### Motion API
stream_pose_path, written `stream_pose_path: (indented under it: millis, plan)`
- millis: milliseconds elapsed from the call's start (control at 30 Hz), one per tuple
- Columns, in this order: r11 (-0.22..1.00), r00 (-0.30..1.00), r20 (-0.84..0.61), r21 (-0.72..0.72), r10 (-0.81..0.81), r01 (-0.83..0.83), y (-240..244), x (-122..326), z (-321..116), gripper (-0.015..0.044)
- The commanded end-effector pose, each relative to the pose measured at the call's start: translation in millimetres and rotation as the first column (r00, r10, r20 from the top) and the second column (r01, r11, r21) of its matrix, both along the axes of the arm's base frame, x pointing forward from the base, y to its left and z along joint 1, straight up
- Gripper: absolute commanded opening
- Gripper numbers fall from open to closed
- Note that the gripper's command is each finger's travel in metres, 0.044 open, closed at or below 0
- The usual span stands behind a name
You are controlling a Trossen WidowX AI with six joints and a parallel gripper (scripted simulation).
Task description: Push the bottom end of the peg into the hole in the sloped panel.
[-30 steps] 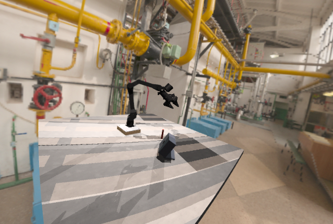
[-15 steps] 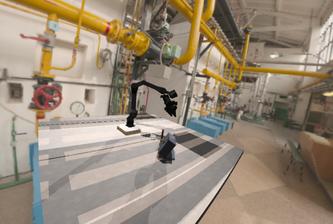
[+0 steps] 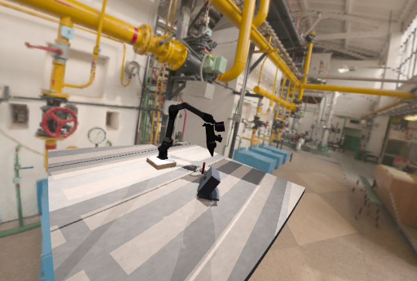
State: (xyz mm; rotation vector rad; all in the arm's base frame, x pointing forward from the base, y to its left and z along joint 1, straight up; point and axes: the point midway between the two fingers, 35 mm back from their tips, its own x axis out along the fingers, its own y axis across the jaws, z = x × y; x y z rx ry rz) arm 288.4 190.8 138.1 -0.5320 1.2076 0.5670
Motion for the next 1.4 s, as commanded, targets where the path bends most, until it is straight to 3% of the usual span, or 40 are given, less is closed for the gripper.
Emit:
stream_pose_path:
  millis: [0,300,1367]
  plan:
    - [0.996,0.994,-0.072,-0.019,-0.083,0.082,-13.8,2.0,-9.2,0.0440]
    - [0.959,0.932,-0.232,-0.105,-0.279,0.262,-49.5,-1.8,-31.1,0.0440]
    - [0.958,0.930,-0.235,-0.107,-0.284,0.265,-49.0,-0.5,-74.6,0.0440]
